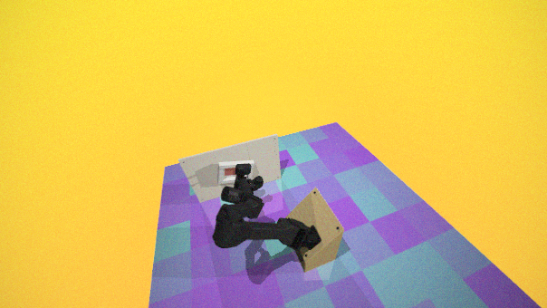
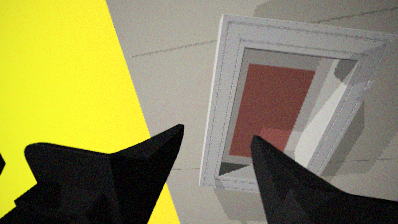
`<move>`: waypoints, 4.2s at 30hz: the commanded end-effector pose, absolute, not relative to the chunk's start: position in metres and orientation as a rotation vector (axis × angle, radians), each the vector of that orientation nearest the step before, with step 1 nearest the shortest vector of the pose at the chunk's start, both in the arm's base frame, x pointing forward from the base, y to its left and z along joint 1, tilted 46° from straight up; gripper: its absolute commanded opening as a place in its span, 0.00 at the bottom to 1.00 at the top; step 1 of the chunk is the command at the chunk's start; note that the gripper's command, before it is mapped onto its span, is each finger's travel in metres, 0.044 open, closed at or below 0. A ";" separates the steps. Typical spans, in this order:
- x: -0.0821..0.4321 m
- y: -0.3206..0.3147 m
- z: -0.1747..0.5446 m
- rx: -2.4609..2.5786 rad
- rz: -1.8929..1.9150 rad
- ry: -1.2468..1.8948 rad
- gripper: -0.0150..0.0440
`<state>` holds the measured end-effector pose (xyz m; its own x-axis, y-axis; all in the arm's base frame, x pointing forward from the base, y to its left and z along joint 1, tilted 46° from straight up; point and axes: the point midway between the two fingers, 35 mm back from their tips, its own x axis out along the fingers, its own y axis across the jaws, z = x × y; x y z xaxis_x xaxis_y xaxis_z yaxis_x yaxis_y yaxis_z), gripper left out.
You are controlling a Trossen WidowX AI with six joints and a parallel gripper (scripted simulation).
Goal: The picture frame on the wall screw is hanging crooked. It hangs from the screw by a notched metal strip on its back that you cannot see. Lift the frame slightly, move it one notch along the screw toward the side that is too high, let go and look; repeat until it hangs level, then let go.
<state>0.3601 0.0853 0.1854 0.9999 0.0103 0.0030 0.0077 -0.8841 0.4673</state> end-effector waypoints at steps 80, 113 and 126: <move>0.403 0.085 0.186 2.650 0.012 0.013 0.40; 0.403 0.080 0.189 2.649 0.012 0.013 0.25; 0.403 0.077 0.191 2.649 0.012 0.013 0.25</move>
<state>0.4029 0.0824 0.1864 0.9996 0.0264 -0.0044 0.0254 -0.8819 0.4708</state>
